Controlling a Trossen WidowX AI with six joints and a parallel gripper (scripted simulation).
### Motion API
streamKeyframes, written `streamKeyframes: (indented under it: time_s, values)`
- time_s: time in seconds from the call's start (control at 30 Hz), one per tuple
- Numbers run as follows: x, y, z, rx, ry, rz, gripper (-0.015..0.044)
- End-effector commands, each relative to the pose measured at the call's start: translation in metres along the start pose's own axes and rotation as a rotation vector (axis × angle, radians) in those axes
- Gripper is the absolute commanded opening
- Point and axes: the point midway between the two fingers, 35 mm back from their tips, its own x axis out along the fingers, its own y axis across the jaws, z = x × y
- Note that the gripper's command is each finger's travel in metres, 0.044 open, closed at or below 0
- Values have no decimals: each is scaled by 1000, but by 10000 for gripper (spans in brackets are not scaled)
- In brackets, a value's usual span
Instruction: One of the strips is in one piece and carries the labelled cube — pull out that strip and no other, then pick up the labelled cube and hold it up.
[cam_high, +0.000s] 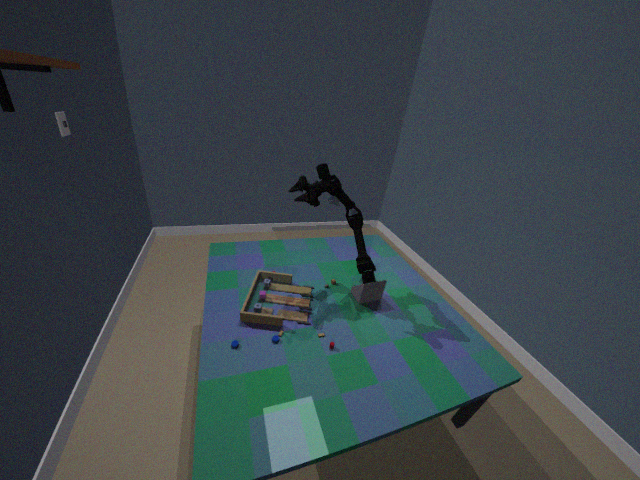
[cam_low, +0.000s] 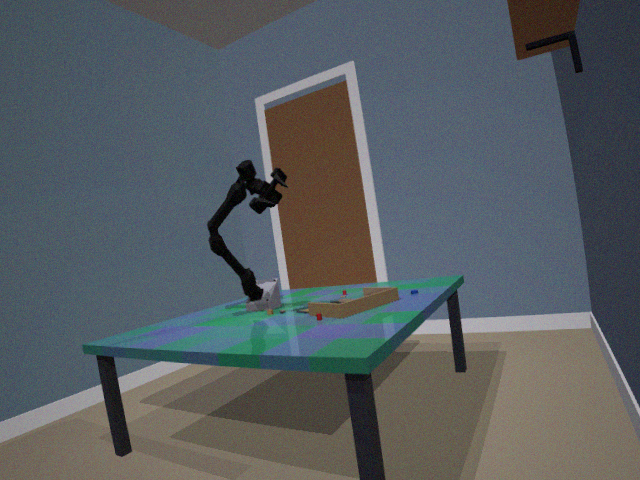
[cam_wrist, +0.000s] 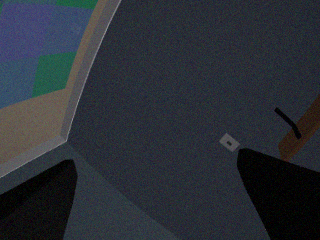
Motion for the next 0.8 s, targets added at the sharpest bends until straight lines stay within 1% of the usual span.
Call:
streamKeyframes:
  time_s: [0.0,0.07,0.33,0.77]
  values:
    - [0,0,2,13,-2,0,400]
    - [2,-3,19,116,-16,-3,400]
    - [8,0,125,740,-101,24,400]
    - [3,34,230,1348,-161,121,400]
